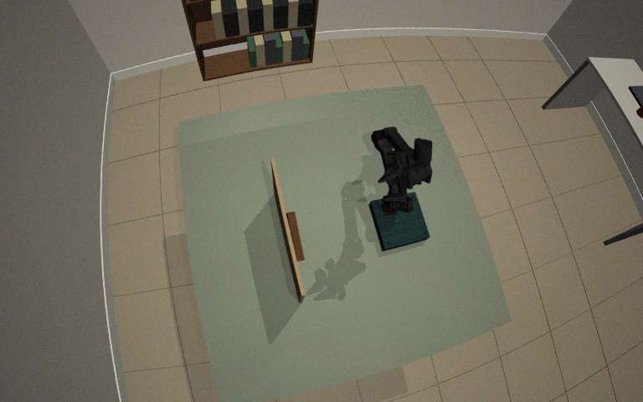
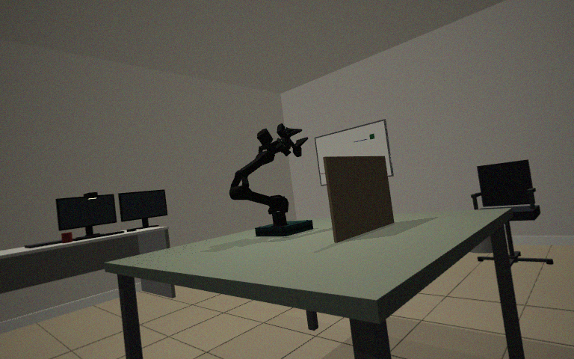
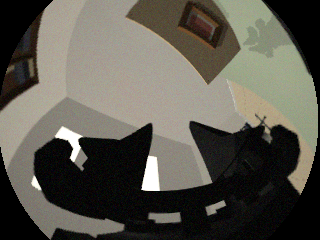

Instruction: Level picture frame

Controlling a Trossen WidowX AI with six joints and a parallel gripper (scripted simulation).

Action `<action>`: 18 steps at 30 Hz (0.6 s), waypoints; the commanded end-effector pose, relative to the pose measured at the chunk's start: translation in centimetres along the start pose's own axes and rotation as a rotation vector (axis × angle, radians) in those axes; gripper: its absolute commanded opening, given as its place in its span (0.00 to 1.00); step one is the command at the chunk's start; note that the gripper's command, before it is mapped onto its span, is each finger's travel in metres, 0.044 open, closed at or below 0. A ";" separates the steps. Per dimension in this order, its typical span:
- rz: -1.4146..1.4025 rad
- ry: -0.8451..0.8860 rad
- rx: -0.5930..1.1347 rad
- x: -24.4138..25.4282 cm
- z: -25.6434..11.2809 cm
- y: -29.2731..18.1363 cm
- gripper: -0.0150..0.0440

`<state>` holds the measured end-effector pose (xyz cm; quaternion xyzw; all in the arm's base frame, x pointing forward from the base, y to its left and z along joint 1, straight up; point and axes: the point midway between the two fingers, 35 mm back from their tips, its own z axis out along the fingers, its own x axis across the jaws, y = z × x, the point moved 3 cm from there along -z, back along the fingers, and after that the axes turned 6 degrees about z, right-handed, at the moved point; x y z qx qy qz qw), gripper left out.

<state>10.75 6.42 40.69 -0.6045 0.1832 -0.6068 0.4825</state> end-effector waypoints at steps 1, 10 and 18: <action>-0.441 0.021 -0.101 -5.9 0.8 3.7 0.69; -1.163 -0.073 -0.348 -13.0 1.7 14.7 0.69; -1.210 -0.087 -0.367 -13.3 1.6 15.6 0.69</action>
